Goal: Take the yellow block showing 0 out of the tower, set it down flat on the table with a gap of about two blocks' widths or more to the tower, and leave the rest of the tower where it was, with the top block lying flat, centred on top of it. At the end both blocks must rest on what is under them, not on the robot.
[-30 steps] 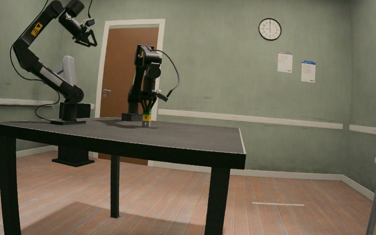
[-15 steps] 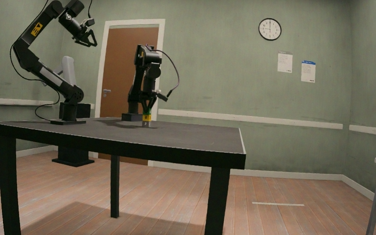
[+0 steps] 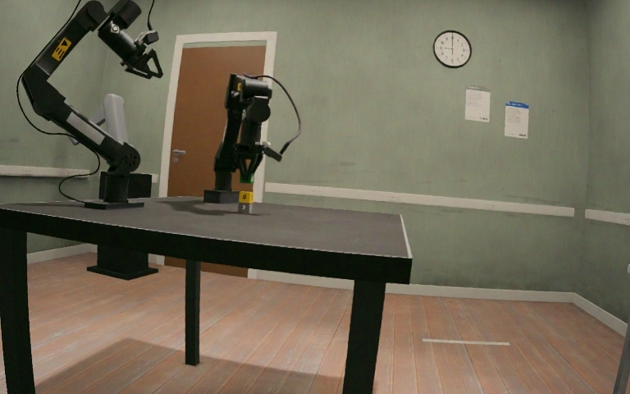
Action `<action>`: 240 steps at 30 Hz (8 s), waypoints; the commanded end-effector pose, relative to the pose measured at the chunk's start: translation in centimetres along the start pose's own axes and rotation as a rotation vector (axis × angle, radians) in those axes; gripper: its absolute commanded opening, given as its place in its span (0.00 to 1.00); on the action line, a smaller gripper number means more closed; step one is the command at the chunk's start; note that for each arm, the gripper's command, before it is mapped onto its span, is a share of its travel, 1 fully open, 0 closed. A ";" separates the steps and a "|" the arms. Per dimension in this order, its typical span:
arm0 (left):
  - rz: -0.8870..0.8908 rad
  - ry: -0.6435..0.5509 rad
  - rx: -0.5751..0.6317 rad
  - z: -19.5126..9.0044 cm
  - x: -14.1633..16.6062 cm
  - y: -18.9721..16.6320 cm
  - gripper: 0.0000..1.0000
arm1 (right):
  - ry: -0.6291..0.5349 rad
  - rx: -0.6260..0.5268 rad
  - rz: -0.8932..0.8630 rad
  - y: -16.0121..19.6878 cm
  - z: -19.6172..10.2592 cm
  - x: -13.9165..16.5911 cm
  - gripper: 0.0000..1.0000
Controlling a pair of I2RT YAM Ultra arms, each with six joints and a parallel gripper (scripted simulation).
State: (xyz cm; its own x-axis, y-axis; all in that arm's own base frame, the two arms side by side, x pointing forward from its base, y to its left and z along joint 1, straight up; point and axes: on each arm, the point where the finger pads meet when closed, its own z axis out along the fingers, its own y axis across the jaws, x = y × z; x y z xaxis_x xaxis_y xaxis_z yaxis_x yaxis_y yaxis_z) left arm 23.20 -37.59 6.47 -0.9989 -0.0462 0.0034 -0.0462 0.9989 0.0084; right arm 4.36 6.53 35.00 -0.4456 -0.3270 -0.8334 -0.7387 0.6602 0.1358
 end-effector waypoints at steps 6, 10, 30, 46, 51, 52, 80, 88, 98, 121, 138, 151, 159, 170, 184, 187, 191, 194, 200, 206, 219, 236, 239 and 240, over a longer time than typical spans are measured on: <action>0.006 -0.032 0.059 -2.1 0.8 1.4 0.27 | 0.001 0.001 0.004 -0.1 0.1 0.2 1.00; 0.008 -0.026 0.048 -2.4 2.5 4.7 0.27 | 0.001 0.001 0.004 -0.1 0.1 0.2 1.00; -0.006 -0.004 0.008 -3.3 7.1 13.5 0.27 | 0.096 0.010 -0.296 -0.3 11.2 -7.3 0.55; -0.006 -0.005 0.008 -3.4 7.3 14.0 0.27 | 0.535 -0.108 -0.473 -10.2 33.6 -1.9 0.55; -0.006 -0.005 0.008 -3.4 7.3 14.0 0.27 | 0.737 -0.235 -0.550 -8.9 35.0 4.1 0.55; -0.006 -0.005 0.008 -3.4 7.3 14.0 0.27 | 0.726 -0.259 -0.569 -8.6 36.1 4.5 0.55; 0.001 -0.009 0.016 -4.4 7.1 13.8 0.27 | 0.742 -0.331 -0.688 -8.0 40.8 7.0 0.55; 0.000 -0.010 0.017 -4.4 7.1 13.8 0.27 | 0.752 -0.336 -0.684 -7.9 41.3 8.1 0.55; 0.000 -0.006 0.010 -3.8 7.2 13.7 0.27 | 0.752 -0.337 -0.686 -7.9 41.8 8.7 0.55; 0.000 -0.006 0.010 -3.8 7.2 13.7 0.27 | 0.739 -0.331 -0.693 -8.2 41.6 8.0 0.30; 0.000 -0.006 0.010 -3.8 7.2 13.7 0.27 | 0.737 -0.330 -0.695 -7.7 39.4 4.6 0.27; 0.000 -0.006 0.010 -3.8 7.2 13.7 0.27 | 0.722 -0.322 -0.703 -7.9 39.5 4.7 0.27; 0.000 -0.006 0.010 -3.8 7.2 13.7 0.27 | 0.716 -0.304 -0.700 -8.1 35.4 8.1 0.27; 0.000 -0.006 0.010 -3.8 7.2 13.7 0.27 | 0.763 -0.338 -0.680 -7.2 31.0 13.1 0.27; 0.000 -0.006 0.010 -3.8 7.2 13.7 0.27 | 0.782 -0.349 -0.671 -6.9 29.7 14.9 0.27; 0.000 -0.006 0.010 -3.8 7.2 13.7 0.27 | 0.780 -0.347 -0.672 -6.9 30.0 14.4 0.27; 0.000 -0.006 0.010 -3.8 7.2 13.7 0.27 | 0.779 -0.347 -0.672 -7.1 30.5 15.3 0.27; 0.000 -0.006 0.010 -3.8 7.2 13.7 0.27 | 0.779 -0.347 -0.672 -7.1 30.7 15.7 0.27; 0.000 -0.006 0.010 -3.8 7.2 13.7 0.27 | 0.788 -0.351 -0.668 -7.2 31.1 16.6 0.27; 0.000 -0.006 0.010 -3.8 7.2 13.7 0.27 | 0.788 -0.351 -0.668 -7.3 31.4 17.1 0.27; 0.000 -0.006 0.010 -3.8 7.2 13.7 0.27 | 0.788 -0.351 -0.668 -7.3 31.6 17.6 0.27; 0.000 -0.006 0.010 -3.8 7.2 13.7 0.27 | 0.788 -0.351 -0.668 -7.4 32.0 18.2 0.27; 0.000 -0.006 0.010 -3.8 7.2 13.7 0.27 | 0.788 -0.351 -0.668 -7.5 32.1 18.3 0.27; 0.000 -0.006 0.010 -3.8 7.2 13.7 0.27 | 0.788 -0.351 -0.668 -7.5 32.1 18.4 0.27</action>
State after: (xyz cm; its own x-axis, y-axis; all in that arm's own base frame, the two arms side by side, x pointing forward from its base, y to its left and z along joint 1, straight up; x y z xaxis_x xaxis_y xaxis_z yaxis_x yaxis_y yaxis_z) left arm 14.90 -24.06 9.37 -0.9991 -0.0393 0.0173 -0.0387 0.9987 0.0331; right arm 18.10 17.44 2.17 0.0002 -0.9732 -0.2300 -0.9999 -0.0040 0.0161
